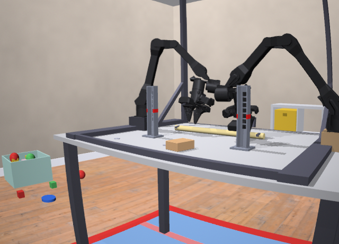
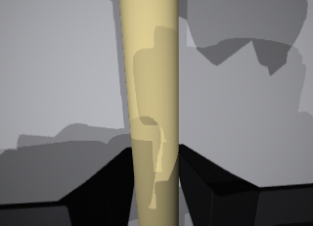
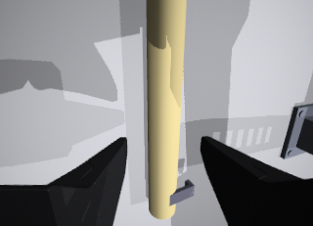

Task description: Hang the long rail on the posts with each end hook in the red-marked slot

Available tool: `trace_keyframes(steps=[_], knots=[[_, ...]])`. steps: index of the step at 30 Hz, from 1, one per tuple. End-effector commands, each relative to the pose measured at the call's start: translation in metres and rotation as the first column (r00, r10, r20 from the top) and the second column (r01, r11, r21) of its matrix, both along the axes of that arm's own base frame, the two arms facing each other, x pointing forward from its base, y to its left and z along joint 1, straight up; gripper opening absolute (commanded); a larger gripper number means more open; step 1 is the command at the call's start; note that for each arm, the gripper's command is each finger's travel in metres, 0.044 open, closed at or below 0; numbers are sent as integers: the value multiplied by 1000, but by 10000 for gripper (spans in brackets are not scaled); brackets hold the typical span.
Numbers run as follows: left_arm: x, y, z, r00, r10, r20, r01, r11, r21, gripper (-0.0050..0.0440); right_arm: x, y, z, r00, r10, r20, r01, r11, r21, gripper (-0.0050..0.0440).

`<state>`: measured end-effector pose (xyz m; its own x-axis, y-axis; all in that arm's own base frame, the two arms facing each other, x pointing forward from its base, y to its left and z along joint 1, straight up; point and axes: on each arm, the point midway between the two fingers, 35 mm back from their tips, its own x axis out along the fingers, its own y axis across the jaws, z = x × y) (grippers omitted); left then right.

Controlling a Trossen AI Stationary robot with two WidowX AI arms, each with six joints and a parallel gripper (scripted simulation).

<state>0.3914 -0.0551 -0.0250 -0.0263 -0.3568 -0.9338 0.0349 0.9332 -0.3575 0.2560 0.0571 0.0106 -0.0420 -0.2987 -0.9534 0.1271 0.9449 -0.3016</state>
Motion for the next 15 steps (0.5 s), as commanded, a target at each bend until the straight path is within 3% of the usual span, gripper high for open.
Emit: trace_keyframes(steps=[1, 15], knots=[[5, -1, 7, 1000, -5, 28, 5, 1000, -5, -50, 1, 6, 0, 1000, 1, 6, 0, 996, -92, 225], [5, -1, 7, 1000, -5, 28, 5, 1000, -5, -50, -7, 0, -12, 1000, 10, -15, -12, 991, -131, 225]])
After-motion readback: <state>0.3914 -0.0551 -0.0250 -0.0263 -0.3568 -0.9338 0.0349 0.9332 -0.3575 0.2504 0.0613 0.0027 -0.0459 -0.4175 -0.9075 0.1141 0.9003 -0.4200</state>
